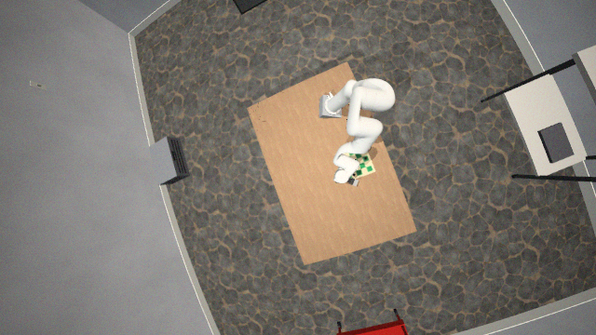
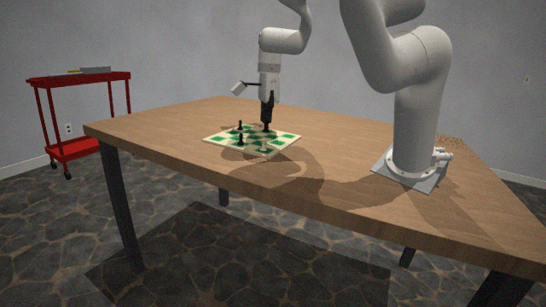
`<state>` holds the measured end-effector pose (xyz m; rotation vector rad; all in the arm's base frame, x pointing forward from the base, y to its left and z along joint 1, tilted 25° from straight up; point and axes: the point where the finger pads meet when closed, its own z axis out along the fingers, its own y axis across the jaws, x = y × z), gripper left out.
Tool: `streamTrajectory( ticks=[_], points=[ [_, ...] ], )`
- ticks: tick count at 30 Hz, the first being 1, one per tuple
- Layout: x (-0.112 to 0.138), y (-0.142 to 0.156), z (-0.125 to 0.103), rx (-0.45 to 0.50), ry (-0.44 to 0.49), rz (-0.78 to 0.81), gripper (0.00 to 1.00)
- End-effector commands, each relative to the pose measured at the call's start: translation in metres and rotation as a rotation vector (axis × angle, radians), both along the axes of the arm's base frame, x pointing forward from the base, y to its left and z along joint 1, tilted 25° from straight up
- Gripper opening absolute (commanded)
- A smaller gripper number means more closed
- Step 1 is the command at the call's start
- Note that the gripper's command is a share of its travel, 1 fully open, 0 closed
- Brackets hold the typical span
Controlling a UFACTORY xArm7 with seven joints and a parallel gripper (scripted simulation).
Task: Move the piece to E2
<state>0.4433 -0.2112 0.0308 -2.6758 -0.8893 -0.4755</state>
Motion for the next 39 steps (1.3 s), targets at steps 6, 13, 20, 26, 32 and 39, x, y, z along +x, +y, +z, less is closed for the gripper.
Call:
streamTrajectory(
  ticks=[6,13,20,26,32,39],
  points=[
    [0.0007,-0.0019,0.0013,-0.003,-0.003,-0.002,0.00],
    [0.0007,-0.0019,0.0013,-0.003,-0.003,-0.002,0.00],
    [0.0007,-0.0019,0.0013,-0.003,-0.003,-0.002,0.17],
    [0.0007,-0.0019,0.0013,-0.003,-0.003,-0.002,0.25],
    [0.0007,-0.0019,0.0013,-0.003,-0.003,-0.002,0.42],
    [0.0007,-0.0019,0.0013,-0.003,-0.003,-0.002,0.42]
  ],
)
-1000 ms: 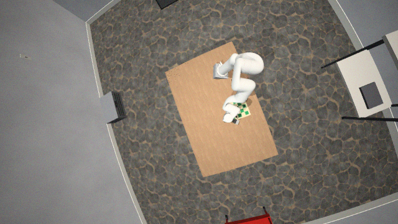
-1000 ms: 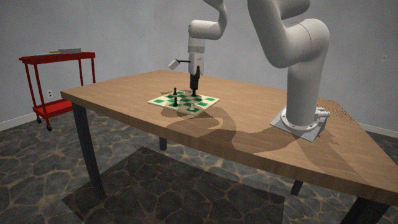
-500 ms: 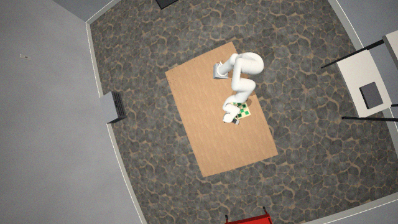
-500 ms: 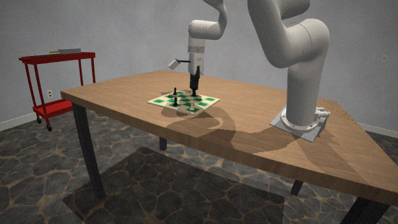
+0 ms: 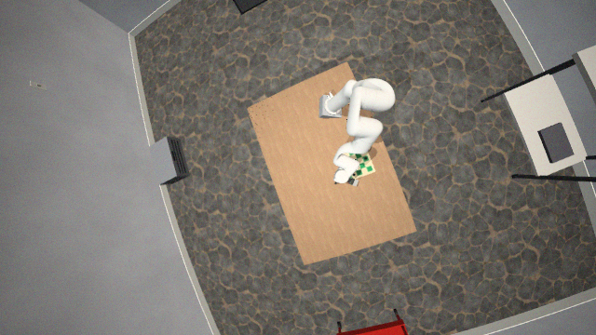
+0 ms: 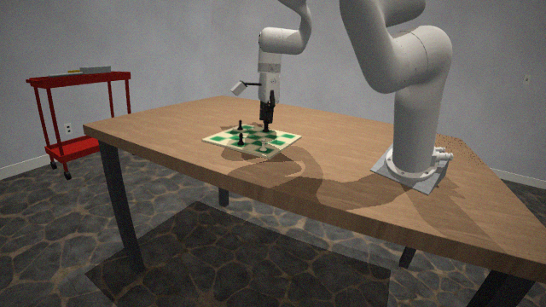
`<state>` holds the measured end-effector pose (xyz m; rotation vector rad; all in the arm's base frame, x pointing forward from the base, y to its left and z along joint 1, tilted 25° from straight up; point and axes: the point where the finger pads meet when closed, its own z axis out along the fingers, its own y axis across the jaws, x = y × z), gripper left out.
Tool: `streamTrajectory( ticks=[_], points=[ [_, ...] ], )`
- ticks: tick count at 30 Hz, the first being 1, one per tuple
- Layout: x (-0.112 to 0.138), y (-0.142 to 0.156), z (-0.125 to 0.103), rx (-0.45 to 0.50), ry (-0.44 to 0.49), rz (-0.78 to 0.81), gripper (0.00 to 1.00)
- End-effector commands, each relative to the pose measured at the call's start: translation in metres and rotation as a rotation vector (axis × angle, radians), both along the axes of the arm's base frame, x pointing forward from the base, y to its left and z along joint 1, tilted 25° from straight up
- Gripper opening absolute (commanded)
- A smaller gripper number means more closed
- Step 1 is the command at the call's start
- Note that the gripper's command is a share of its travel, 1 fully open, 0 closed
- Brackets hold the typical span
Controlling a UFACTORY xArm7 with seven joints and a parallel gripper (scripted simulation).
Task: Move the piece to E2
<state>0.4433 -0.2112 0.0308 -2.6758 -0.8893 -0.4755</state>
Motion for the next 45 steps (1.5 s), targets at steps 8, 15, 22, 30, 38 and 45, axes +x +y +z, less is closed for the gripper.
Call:
streamTrajectory(
  ticks=[8,15,22,30,38,45],
  points=[
    [-0.001,-0.004,0.006,-0.003,-0.003,-0.002,0.42],
    [-0.007,-0.014,0.033,-0.003,-0.003,-0.002,0.42],
    [-0.013,-0.024,0.058,-0.003,-0.003,-0.002,0.42],
    [-0.019,-0.034,0.081,-0.003,-0.003,-0.002,0.42],
    [-0.019,-0.034,0.083,-0.003,-0.003,-0.002,1.00],
    [-0.019,-0.034,0.083,-0.003,-0.003,-0.002,1.00]
  ],
)
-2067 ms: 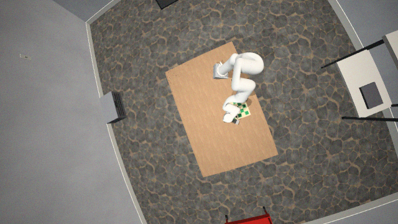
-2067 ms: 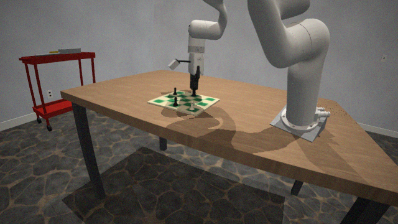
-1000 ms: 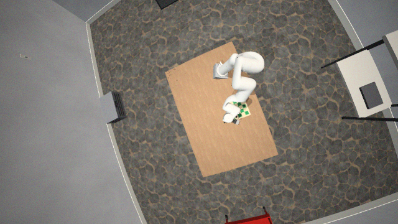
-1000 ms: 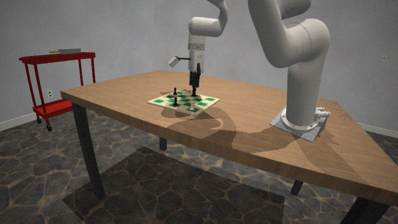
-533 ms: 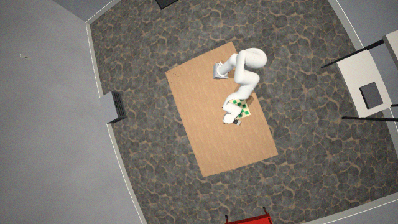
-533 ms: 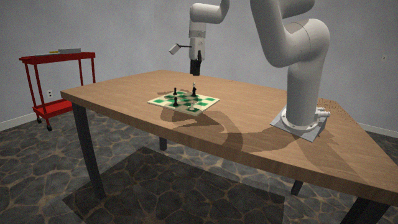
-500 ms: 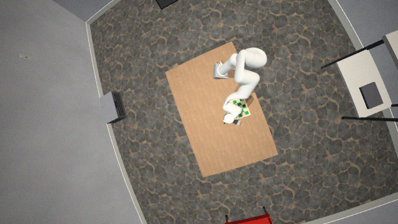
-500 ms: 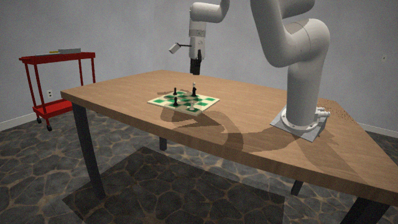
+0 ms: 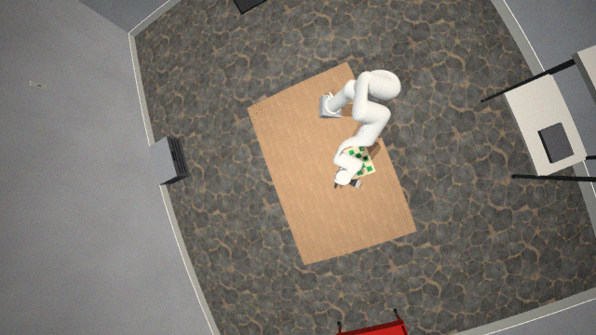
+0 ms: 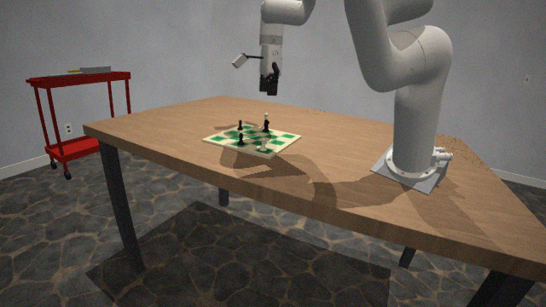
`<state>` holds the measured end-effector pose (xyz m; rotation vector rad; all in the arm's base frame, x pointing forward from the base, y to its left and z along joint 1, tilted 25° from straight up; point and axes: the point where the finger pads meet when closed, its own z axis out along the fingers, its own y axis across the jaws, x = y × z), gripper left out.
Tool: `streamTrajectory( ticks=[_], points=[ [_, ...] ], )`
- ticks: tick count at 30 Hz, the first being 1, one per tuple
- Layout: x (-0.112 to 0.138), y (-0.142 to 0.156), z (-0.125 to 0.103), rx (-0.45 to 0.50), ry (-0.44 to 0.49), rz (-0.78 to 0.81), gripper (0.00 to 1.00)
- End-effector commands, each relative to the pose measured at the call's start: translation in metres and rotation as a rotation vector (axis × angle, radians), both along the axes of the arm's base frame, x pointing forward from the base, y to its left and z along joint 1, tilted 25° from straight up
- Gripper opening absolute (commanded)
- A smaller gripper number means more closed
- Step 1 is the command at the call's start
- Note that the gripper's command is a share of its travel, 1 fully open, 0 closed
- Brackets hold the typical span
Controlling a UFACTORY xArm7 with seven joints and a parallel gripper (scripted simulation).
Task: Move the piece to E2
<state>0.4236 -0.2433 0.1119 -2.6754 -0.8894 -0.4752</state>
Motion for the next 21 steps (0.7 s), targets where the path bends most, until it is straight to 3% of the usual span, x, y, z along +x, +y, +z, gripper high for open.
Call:
streamTrajectory(
  ticks=[1,21],
  points=[
    [0.0004,-0.0021,0.0019,-0.003,-0.003,-0.002,1.00],
    [0.0011,-0.0010,0.0020,-0.015,-0.021,0.045,1.00]
  ],
)
